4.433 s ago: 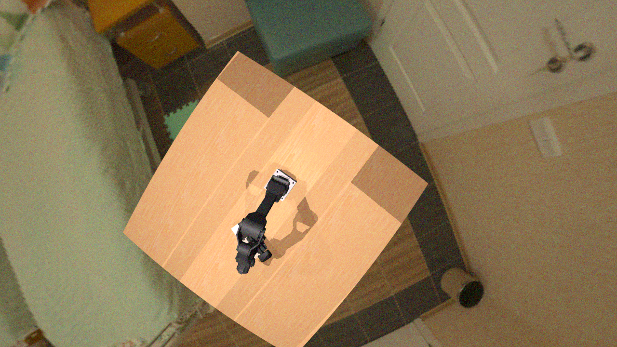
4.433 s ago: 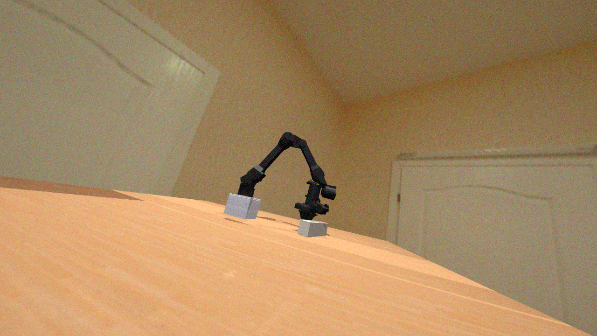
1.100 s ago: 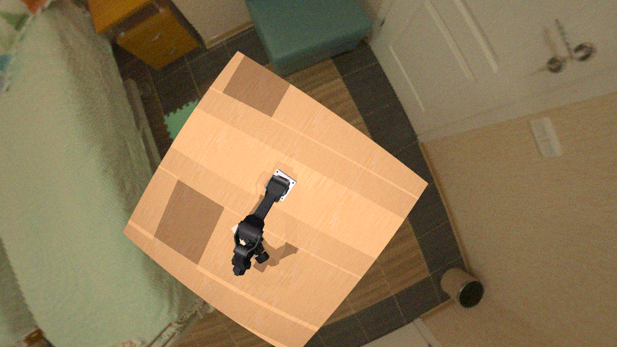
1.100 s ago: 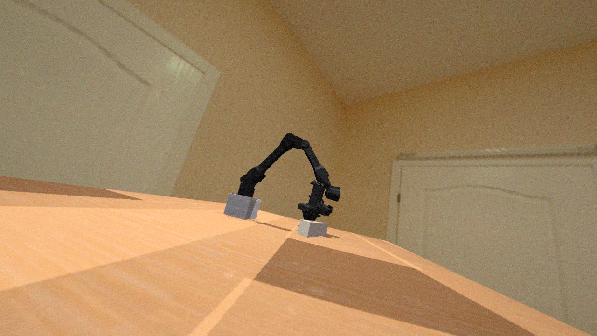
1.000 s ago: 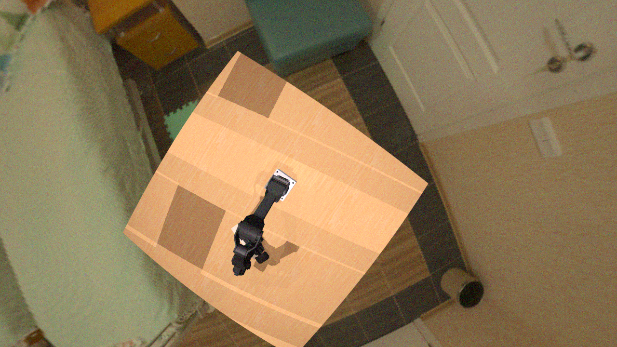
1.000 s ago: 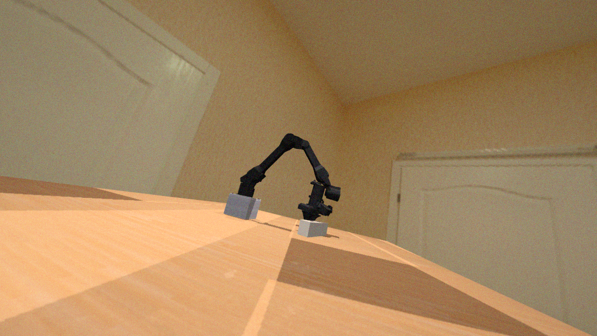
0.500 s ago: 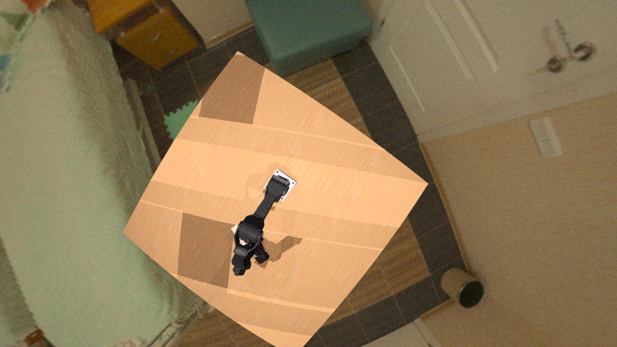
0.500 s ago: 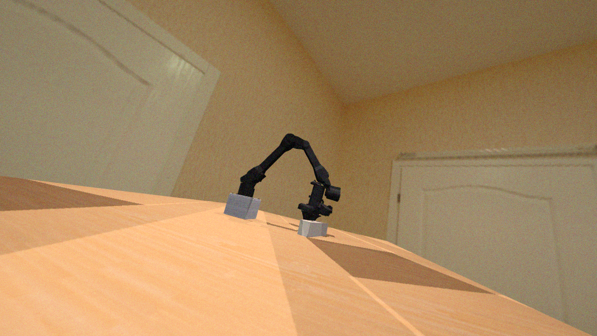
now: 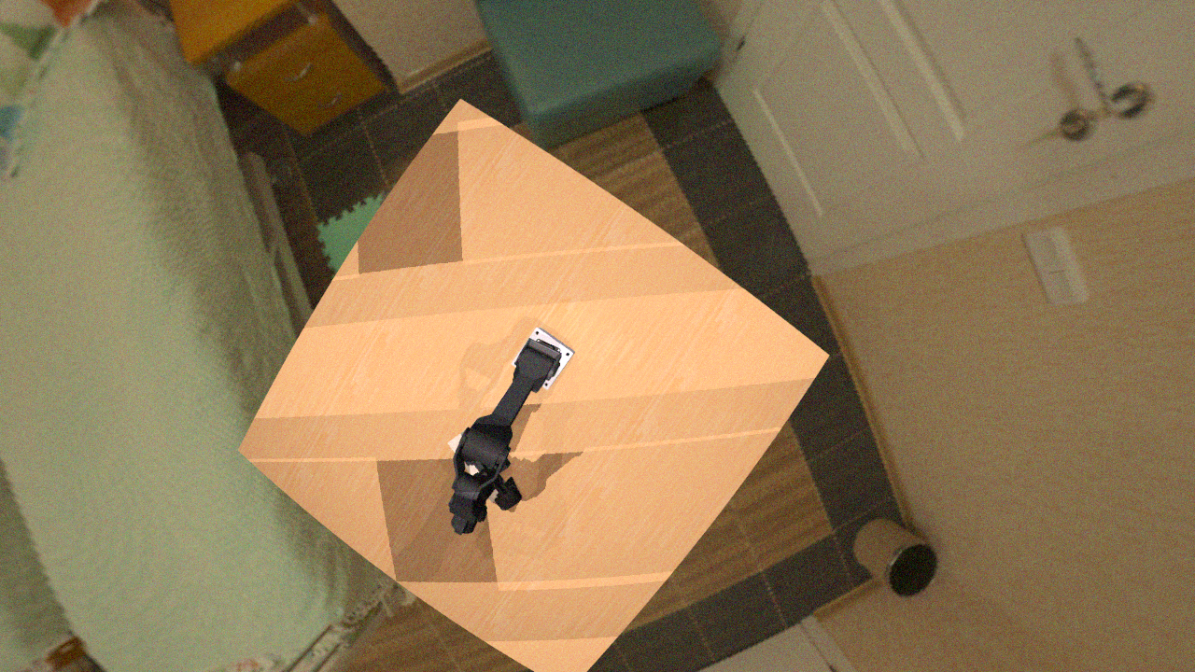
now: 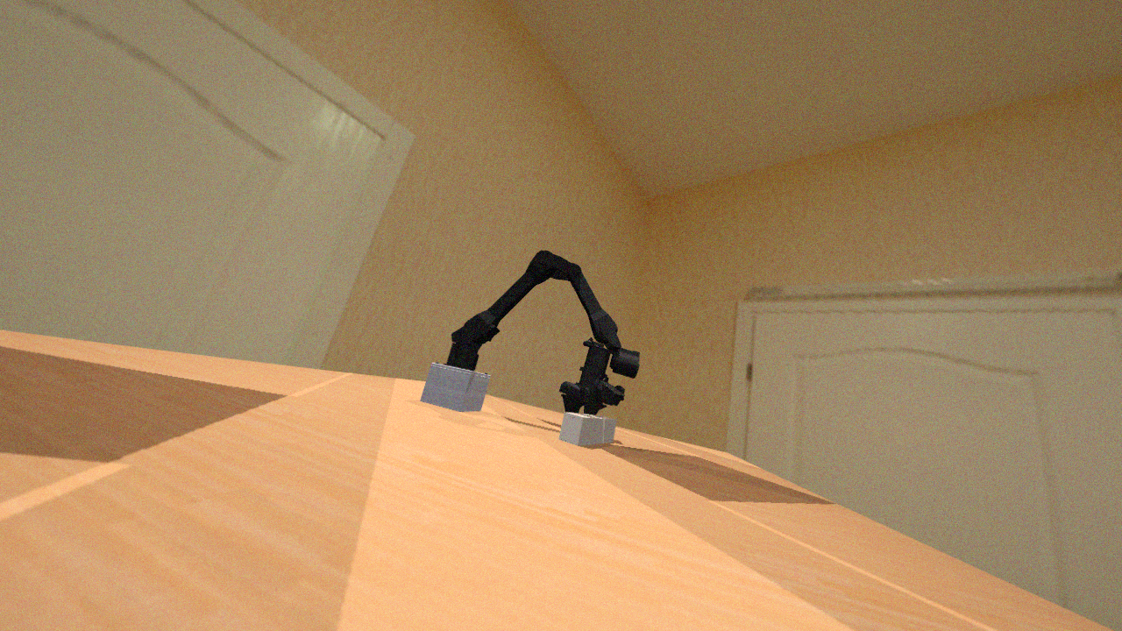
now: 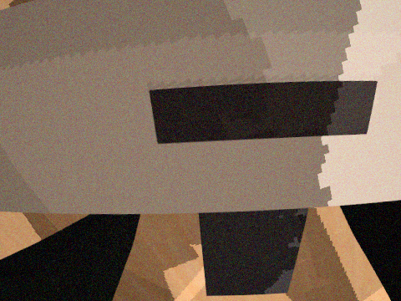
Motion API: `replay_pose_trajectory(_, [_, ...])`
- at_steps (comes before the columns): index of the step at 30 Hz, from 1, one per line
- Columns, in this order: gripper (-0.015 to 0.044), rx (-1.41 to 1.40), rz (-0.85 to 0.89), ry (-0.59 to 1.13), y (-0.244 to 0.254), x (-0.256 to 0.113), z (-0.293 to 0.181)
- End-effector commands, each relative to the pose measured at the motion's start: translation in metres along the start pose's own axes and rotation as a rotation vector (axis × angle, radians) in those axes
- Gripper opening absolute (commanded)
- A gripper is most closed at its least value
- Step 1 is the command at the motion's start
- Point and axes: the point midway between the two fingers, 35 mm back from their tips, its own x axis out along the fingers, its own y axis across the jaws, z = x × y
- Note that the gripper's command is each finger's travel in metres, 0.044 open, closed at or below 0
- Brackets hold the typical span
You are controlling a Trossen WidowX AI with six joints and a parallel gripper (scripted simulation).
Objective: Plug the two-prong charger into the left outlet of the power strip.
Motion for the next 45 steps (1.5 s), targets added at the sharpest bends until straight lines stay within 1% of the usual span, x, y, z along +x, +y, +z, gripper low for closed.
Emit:
replay_pose_trajectory(1, [0.044, 0.003, -0.001, -0.003, 0.0, 0.0, -0.001])
replay_pose_trajectory(36, [0.044, 0.004, 0.003, -0.027, 0.0, 0.002, -0.011])
replay_pose_trajectory(45, [0.044, 0.004, 0.003, -0.026, 0.001, 0.002, -0.022])
